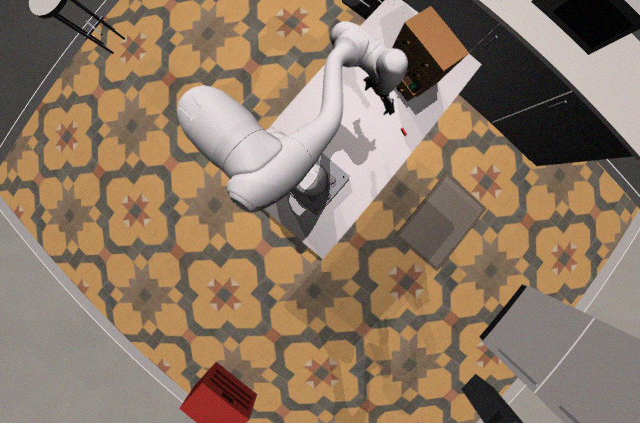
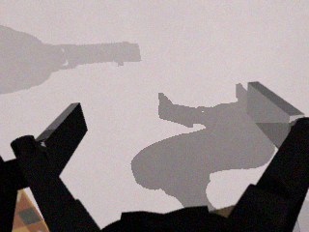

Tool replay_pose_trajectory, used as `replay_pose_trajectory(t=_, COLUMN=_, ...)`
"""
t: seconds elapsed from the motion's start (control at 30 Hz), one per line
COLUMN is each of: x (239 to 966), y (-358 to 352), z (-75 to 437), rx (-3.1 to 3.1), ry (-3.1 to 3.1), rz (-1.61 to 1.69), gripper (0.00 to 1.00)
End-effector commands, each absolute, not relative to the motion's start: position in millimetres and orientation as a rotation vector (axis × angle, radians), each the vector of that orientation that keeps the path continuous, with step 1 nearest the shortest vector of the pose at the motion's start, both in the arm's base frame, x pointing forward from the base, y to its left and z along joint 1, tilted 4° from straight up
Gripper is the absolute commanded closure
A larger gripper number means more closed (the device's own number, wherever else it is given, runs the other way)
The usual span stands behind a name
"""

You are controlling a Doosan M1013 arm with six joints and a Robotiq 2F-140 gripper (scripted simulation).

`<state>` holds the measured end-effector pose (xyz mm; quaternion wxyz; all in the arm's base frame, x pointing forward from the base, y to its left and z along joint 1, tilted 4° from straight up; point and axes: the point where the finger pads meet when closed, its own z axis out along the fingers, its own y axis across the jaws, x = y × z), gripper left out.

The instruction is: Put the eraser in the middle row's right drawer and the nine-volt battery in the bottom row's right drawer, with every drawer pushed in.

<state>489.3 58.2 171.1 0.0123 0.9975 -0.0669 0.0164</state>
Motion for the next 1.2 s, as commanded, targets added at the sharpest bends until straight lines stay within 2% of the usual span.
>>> replay_pose_trajectory(t=0.0, x=494.0, y=57.4, z=165.5, rx=3.102, ry=-0.208, rz=0.148, gripper=0.0)
replay_pose_trajectory(t=0.27, x=503.4, y=55.9, z=155.0, rx=3.08, ry=-0.204, rz=0.335, gripper=0.0)
replay_pose_trajectory(t=0.73, x=529.7, y=51.3, z=125.5, rx=2.957, ry=-0.191, rz=0.846, gripper=0.0)
replay_pose_trajectory(t=1.17, x=538.2, y=50.0, z=115.8, rx=2.9, ry=-0.185, rz=1.007, gripper=0.0)
